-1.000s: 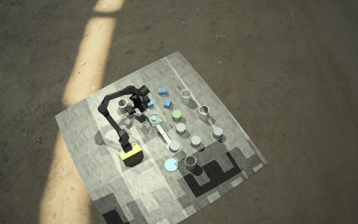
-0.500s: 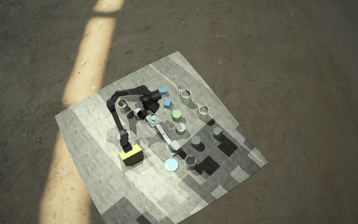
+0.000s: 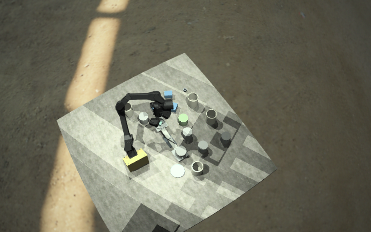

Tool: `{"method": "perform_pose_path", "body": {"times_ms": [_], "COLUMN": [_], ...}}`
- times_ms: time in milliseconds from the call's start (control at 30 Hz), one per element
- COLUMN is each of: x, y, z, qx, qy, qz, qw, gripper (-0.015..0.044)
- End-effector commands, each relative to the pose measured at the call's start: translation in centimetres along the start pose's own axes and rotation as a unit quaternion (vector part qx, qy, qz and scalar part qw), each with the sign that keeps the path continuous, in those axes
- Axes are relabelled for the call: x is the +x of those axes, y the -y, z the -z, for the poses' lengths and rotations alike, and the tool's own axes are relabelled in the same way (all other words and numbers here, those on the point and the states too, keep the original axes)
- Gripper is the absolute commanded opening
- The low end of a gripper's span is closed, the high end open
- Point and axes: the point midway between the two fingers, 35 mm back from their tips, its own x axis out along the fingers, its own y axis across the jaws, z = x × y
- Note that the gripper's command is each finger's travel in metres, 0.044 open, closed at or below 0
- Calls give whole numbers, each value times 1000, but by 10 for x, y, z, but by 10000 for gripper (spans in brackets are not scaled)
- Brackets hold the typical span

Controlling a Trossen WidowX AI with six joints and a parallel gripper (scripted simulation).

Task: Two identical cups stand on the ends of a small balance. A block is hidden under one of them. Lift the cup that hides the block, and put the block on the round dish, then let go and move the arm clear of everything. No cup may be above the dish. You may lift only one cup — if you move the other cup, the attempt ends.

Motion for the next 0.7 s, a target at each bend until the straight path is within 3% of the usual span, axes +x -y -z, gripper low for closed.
{"method": "perform_pose_path", "body": {"times_ms": [0,667], "x": [10,40], "y": [1,0], "z": [-1,-1], "qx": [-3,-4], "qy": [0,0], "qz": [1,1], "qw": [1000,1000], "gripper": [260,260]}}
